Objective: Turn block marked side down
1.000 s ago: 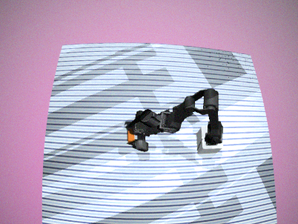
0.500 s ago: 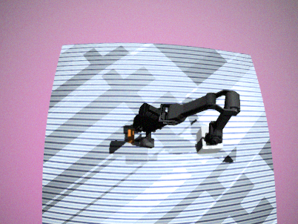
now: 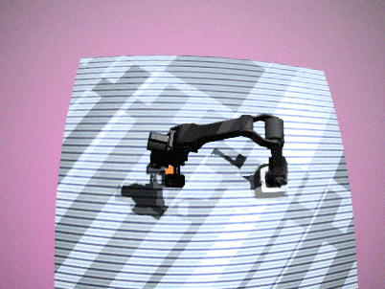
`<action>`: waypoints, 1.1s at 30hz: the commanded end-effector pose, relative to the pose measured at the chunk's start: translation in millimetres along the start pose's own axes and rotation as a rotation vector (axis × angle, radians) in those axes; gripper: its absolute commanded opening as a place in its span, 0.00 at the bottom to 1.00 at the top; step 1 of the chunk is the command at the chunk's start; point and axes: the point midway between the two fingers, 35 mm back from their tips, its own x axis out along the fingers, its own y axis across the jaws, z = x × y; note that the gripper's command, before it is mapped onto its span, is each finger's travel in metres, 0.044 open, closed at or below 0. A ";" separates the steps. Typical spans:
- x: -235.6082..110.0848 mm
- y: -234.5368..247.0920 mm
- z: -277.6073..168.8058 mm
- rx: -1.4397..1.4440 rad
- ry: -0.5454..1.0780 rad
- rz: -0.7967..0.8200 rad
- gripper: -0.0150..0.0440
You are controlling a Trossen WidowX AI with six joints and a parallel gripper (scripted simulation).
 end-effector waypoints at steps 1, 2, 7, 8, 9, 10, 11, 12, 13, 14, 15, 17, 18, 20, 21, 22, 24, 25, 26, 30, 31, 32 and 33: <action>-10.4 -0.2 7.2 0.002 0.128 -0.010 1.00; -11.8 -0.2 7.7 0.001 0.145 -0.011 1.00; -9.4 -0.2 7.5 0.001 0.151 -0.011 1.00; -1.0 -0.3 6.5 0.001 0.151 -0.011 1.00; 11.5 -0.4 4.5 0.001 0.151 -0.011 1.00; 19.7 -0.5 2.9 0.001 0.151 -0.011 1.00; 22.4 -0.5 2.3 0.001 0.151 -0.011 1.00; 22.4 -0.5 2.3 0.001 0.151 -0.011 1.00; 22.4 -0.5 2.3 0.001 0.151 -0.011 1.00; 22.4 -0.5 2.3 0.001 0.151 -0.011 1.00; 24.3 -0.5 2.1 0.001 0.151 -0.011 1.00; 35.5 -0.6 0.4 0.001 0.151 -0.011 1.00; 37.3 -0.6 0.0 0.001 0.151 -0.011 1.00; 38.4 -0.6 -0.1 0.001 0.151 -0.011 1.00; 39.7 -0.6 -0.3 0.001 0.151 -0.011 1.00; 41.4 -0.6 -0.4 0.001 0.151 -0.011 1.00; 44.7 -0.7 -0.9 0.001 0.151 -0.011 1.00; 46.3 -0.7 -1.1 0.001 0.151 -0.011 1.00; 47.9 -0.7 -1.3 0.001 0.151 -0.011 1.00; 54.4 -0.8 -2.3 0.001 0.151 -0.011 1.00; 56.0 -0.8 -2.6 0.001 0.151 -0.011 1.00; 57.7 -0.8 -2.8 0.001 0.151 -0.011 1.00; 59.3 -0.8 -3.1 0.001 0.151 -0.011 1.00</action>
